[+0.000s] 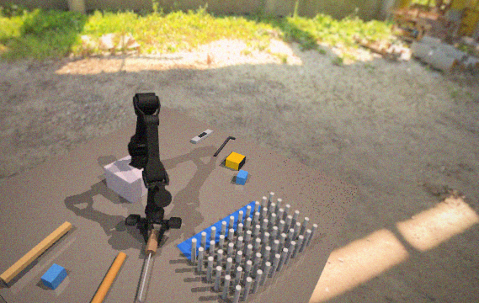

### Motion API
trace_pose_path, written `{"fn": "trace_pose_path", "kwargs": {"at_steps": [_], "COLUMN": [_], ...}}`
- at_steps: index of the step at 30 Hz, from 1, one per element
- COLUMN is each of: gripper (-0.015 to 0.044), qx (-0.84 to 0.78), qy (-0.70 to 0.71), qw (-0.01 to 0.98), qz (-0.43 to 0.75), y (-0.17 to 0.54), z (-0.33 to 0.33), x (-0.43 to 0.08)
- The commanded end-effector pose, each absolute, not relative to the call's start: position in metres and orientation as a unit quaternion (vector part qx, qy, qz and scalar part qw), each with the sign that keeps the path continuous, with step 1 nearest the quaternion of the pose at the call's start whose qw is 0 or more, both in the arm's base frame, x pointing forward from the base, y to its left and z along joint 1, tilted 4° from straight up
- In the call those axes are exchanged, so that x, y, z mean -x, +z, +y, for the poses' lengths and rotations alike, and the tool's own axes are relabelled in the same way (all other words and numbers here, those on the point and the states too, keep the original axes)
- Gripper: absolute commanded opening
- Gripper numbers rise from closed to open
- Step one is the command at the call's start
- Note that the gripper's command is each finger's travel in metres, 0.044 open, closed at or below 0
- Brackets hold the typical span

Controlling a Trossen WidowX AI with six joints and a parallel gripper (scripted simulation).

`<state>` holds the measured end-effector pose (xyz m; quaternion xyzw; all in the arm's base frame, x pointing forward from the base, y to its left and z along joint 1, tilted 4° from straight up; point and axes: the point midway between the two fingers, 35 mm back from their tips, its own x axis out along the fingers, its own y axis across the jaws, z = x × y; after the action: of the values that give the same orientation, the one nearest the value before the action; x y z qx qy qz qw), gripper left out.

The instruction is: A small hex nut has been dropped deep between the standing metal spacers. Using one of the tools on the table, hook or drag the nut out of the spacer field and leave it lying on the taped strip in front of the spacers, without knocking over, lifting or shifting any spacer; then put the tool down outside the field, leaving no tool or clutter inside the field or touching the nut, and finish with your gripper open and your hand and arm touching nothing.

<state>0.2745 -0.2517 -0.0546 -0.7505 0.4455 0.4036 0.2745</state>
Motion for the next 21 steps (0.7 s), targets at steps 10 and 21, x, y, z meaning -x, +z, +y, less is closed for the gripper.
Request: {"fn": "trace_pose_path", "kwargs": {"at_steps": [10,21], "gripper": [0.0079,0.0368], "qx": [0.750,0.750], "qy": [0.404,0.404], "qw": [0.275,0.275], "qz": [0.445,0.445], "y": [-0.0604,-0.0604], "z": [-0.2501,-0.2501], "x": [-0.2732,-0.2732]}}
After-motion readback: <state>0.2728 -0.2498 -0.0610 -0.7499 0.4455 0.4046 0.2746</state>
